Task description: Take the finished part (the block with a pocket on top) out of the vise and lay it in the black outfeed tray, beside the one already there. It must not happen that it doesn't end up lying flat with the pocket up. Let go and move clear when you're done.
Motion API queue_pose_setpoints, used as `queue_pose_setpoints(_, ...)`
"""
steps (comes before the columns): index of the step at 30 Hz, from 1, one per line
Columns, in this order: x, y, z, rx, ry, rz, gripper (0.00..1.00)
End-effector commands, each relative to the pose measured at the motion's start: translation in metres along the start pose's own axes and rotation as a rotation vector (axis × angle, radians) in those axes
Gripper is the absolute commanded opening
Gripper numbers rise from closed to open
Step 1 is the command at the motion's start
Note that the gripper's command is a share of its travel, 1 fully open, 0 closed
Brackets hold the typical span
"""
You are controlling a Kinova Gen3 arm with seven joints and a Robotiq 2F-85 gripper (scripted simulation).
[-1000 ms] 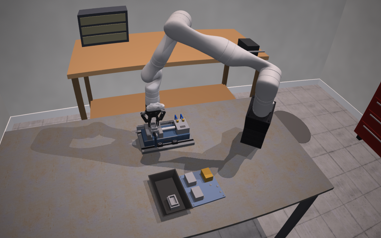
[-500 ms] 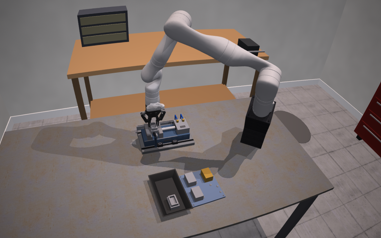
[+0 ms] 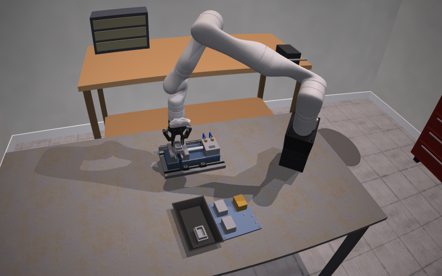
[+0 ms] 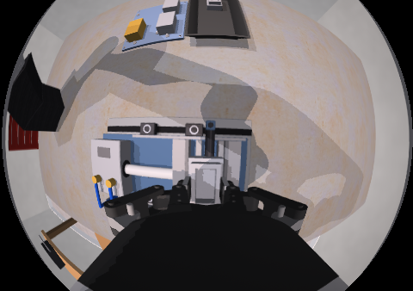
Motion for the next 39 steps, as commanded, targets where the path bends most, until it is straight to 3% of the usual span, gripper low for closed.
queue_pose_setpoints(1,-0.01,0.0,0.002,0.006,-0.002,0.002,0.0)
queue_pose_setpoints(19,-0.034,0.0,0.001,0.006,-0.002,0.002,0.0)
queue_pose_setpoints(33,-0.036,0.0,0.0,0.006,-0.002,0.002,0.0)
queue_pose_setpoints(39,-0.035,0.005,-0.011,0.004,-0.004,0.0,0.0)
Point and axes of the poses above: the point where the finger pads meet when closed, its own x axis out along the fingers, its own y axis across the jaws, z = x × y, the point moved 5 cm from there along -x, back along the fingers, and after that the axes turned 1 degree about x, right-handed, at the moved point
